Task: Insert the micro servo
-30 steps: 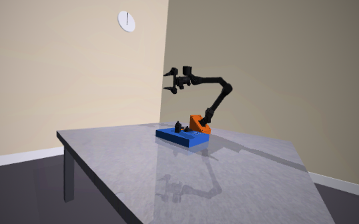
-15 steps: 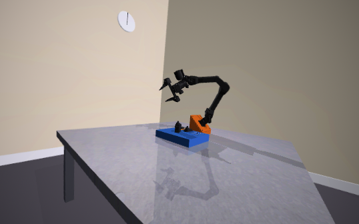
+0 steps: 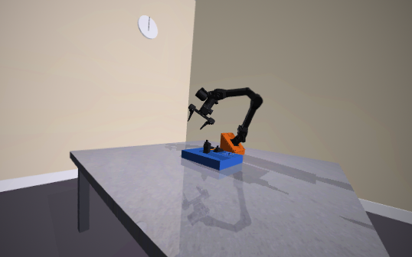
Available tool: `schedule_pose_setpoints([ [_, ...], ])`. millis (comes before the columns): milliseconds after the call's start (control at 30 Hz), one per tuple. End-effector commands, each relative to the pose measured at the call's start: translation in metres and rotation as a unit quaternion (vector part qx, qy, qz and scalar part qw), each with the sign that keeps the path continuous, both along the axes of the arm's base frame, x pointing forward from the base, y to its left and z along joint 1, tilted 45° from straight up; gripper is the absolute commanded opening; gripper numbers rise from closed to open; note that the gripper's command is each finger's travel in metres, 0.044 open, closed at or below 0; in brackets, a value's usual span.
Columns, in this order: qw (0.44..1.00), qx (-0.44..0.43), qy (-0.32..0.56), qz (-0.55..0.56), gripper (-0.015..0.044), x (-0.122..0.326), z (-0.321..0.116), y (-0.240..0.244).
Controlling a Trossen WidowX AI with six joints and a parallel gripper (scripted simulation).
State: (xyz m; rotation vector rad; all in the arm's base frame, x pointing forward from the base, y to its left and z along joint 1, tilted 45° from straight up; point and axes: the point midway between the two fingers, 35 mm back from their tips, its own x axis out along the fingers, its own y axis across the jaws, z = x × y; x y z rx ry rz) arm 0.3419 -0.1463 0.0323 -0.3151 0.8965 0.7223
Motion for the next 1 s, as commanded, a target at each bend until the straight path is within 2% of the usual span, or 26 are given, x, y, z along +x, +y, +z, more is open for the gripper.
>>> schedule_pose_setpoints([
  [0, 0.998, 0.034, 0.051, -0.003, 0.0440, -0.006, -0.003, 0.016],
  [567, 0.944, 0.157, 0.290, -0.009, 0.0440, -0.048, 0.001, 0.086],
  [967, 0.941, 0.160, 0.299, -0.009, 0.0440, -0.051, -0.016, 0.106],
])
